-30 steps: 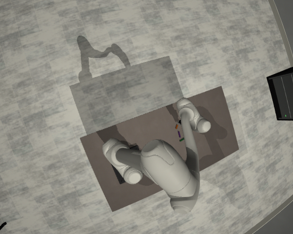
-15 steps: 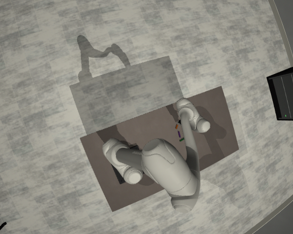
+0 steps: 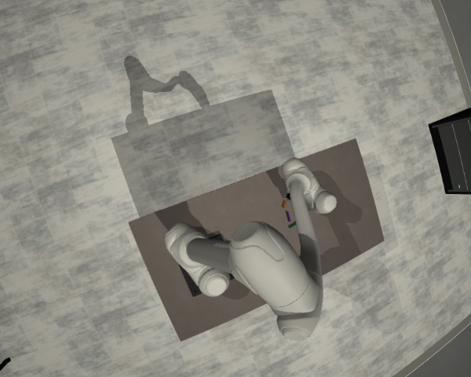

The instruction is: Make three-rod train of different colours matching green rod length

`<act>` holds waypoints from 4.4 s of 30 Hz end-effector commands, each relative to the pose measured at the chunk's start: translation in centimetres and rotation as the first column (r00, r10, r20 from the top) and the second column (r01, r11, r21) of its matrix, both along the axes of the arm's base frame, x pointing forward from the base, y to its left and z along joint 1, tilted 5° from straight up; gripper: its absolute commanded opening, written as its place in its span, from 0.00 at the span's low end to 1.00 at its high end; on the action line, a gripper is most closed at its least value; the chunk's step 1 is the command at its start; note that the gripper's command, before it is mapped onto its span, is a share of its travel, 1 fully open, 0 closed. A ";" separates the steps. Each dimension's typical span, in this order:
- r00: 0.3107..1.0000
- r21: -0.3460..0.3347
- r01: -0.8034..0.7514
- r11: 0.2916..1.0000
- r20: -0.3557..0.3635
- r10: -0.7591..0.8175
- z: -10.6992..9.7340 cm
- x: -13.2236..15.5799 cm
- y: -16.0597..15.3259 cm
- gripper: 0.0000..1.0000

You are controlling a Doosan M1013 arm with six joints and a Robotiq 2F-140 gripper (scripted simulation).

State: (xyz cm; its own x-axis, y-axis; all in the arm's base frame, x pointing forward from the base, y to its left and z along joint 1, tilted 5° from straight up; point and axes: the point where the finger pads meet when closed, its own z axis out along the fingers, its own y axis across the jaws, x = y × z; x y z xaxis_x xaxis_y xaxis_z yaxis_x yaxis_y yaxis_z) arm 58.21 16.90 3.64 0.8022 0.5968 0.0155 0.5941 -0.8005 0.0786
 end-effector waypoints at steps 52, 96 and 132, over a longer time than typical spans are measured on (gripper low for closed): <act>1.000 -0.005 -0.002 1.000 -0.001 0.002 -0.3 0.0 -0.4 0.03; 1.000 -0.005 -0.002 1.000 -0.001 0.002 9.7 -0.6 0.2 0.03; 1.000 -0.005 -0.002 1.000 -0.001 0.002 9.7 -0.6 0.2 0.03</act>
